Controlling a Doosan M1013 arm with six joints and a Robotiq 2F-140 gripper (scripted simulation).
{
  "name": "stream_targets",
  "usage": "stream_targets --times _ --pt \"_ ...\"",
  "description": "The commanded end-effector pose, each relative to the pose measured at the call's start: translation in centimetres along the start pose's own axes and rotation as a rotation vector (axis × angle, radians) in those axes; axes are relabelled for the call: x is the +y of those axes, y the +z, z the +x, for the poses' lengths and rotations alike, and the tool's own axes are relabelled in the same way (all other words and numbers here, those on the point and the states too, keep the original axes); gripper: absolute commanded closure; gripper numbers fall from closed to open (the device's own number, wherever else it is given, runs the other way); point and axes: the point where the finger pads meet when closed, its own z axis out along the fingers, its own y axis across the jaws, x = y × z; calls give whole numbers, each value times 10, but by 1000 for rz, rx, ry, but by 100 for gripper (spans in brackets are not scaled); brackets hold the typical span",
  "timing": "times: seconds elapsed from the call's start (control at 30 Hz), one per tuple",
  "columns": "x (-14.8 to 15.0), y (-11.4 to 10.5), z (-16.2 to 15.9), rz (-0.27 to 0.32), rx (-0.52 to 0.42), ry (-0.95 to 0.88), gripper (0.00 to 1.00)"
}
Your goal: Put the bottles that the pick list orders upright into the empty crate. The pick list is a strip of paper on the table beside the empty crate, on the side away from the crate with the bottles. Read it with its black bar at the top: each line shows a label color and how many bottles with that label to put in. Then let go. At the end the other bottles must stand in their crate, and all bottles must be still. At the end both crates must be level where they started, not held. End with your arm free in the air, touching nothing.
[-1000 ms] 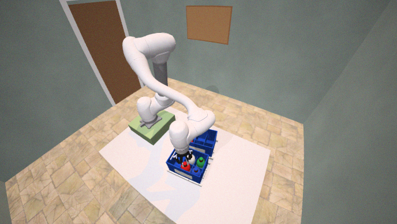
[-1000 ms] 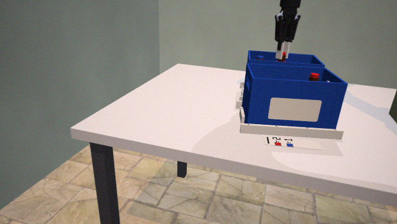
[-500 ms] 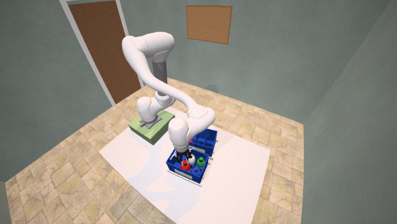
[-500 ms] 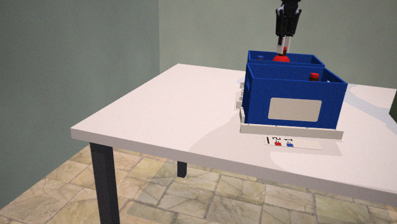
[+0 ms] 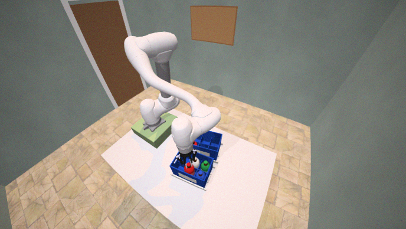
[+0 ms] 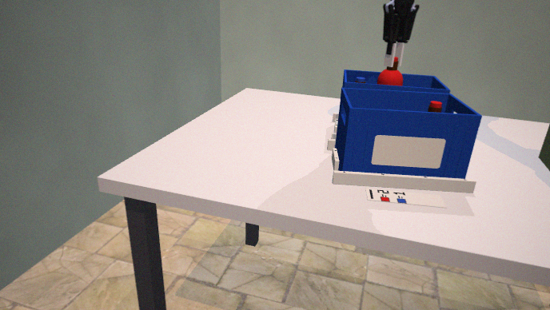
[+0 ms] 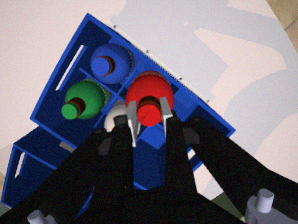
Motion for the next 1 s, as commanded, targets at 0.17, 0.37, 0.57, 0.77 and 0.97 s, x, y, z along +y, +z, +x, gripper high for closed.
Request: stream_targets --times 0.17,0.37,0.57,0.77,0.97 --pt "0 -13 0 0 0 0 100" --pt "0 -21 0 0 0 0 100" --pt "0 -29 0 0 0 0 100" --pt "0 -39 0 0 0 0 100" --pt "0 -46 0 0 0 0 100"
